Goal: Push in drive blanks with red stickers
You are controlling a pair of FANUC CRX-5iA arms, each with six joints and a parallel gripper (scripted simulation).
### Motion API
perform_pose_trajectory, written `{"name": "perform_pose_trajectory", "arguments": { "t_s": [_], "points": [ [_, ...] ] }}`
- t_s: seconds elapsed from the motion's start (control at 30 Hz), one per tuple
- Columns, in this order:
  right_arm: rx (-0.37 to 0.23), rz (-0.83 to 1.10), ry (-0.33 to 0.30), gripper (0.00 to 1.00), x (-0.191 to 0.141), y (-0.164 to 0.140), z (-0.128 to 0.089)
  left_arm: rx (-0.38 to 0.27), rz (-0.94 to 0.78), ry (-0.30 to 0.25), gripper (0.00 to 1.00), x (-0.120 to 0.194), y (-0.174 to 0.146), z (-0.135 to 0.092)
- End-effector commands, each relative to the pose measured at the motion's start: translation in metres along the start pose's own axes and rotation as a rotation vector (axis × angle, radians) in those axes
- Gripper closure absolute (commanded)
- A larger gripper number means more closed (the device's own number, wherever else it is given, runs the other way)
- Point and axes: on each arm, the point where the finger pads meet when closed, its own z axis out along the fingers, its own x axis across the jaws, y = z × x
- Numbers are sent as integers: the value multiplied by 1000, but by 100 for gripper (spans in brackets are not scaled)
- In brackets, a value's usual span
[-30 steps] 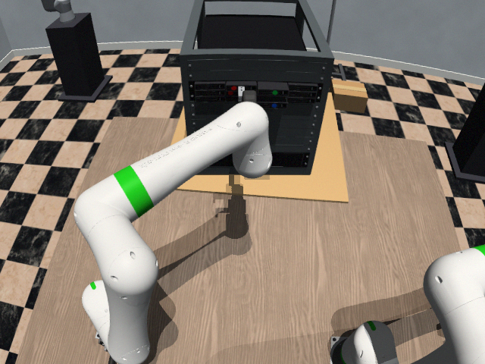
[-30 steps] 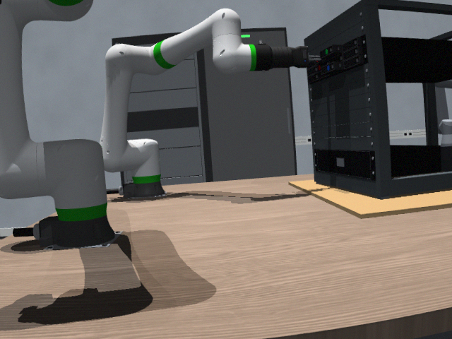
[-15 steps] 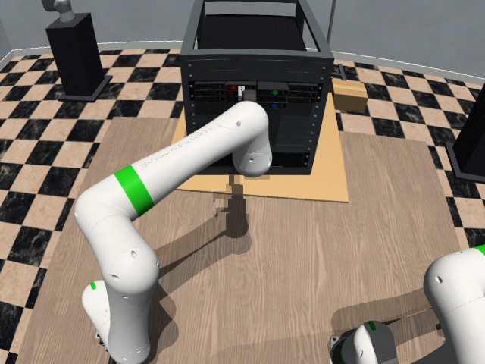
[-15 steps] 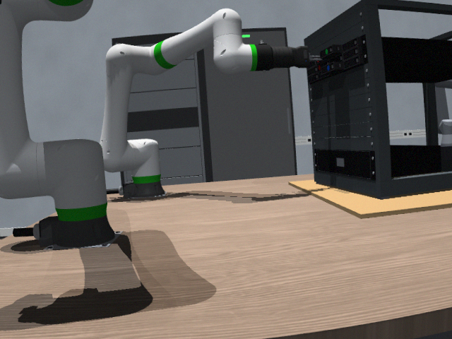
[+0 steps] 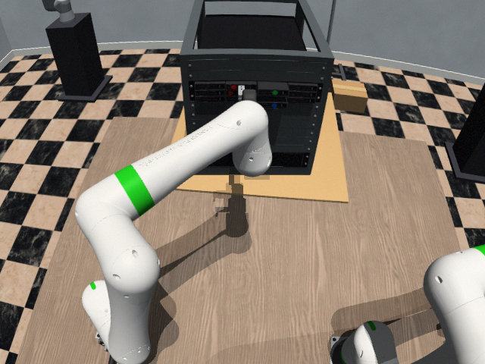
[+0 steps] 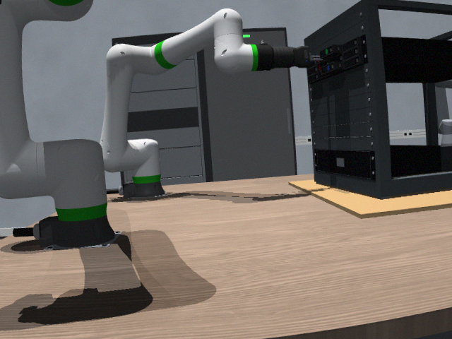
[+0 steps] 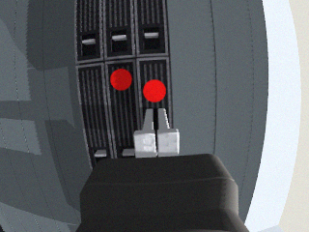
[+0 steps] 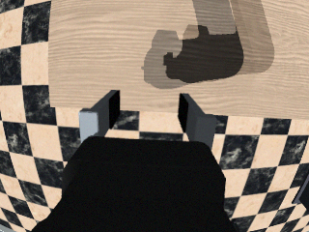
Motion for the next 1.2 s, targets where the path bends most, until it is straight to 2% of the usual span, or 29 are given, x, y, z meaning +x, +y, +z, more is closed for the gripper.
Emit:
{"name": "perform_pose_trajectory", "arguments": {
  "t_s": [0.0, 1.17],
  "points": [
    [-2, 0, 0, 0, 0, 0, -1, 0, -2, 2, 100, 2, 0, 0],
    [-2, 0, 0, 0, 0, 0, -1, 0, -2, 2, 100, 2, 0, 5]
  ]
}}
